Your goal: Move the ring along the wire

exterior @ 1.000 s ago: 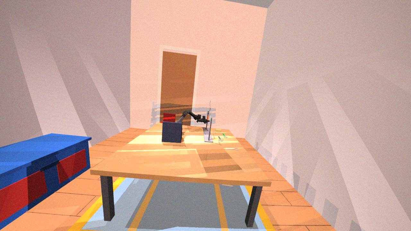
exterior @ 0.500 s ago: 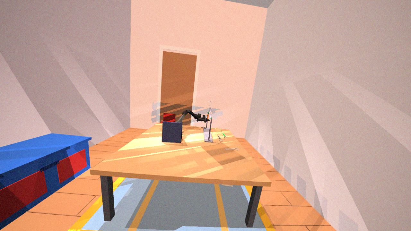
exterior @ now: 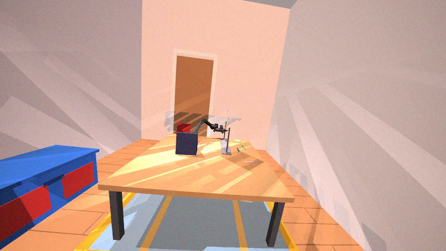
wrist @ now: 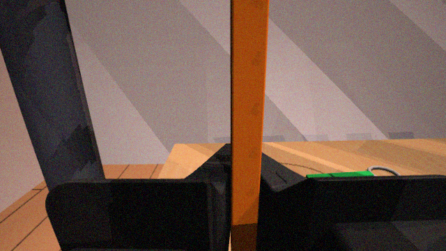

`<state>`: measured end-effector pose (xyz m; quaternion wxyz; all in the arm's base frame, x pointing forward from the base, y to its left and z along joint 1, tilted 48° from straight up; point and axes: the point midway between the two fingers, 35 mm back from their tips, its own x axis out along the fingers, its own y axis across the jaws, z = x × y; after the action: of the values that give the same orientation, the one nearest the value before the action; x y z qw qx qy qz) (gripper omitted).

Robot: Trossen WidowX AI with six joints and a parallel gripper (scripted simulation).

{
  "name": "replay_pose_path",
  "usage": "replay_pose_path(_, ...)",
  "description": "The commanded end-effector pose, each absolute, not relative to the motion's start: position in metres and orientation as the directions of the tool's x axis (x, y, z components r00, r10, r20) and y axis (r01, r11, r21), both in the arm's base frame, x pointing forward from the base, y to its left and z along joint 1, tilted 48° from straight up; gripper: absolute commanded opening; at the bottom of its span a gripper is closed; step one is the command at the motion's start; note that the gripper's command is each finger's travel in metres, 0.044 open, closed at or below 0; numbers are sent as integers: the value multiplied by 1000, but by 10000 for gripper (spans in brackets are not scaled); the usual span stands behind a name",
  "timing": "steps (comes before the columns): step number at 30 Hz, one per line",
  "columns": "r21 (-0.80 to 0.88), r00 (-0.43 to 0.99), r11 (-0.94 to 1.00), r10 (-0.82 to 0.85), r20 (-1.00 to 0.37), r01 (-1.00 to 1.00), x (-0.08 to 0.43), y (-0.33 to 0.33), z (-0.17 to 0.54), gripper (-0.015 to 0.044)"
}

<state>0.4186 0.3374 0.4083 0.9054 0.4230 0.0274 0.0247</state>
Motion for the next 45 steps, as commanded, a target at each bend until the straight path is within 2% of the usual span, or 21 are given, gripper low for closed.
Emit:
replay_pose_path(1, 762, 997, 647, 69, -31, -21, 419, 338, 407, -150)
replay_pose_path(8, 762, 996, 648, 80, -40, -21, 417, 334, 403, -150)
replay_pose_path(26, 755, 930, 655, 290, -227, -20, 383, 318, 393, -150)
replay_pose_path(38, 728, 837, 686, 410, -361, -22, 362, 300, 387, -150)
replay_pose_path(45, 680, 829, 733, 396, -395, -26, 360, 289, 377, -150)
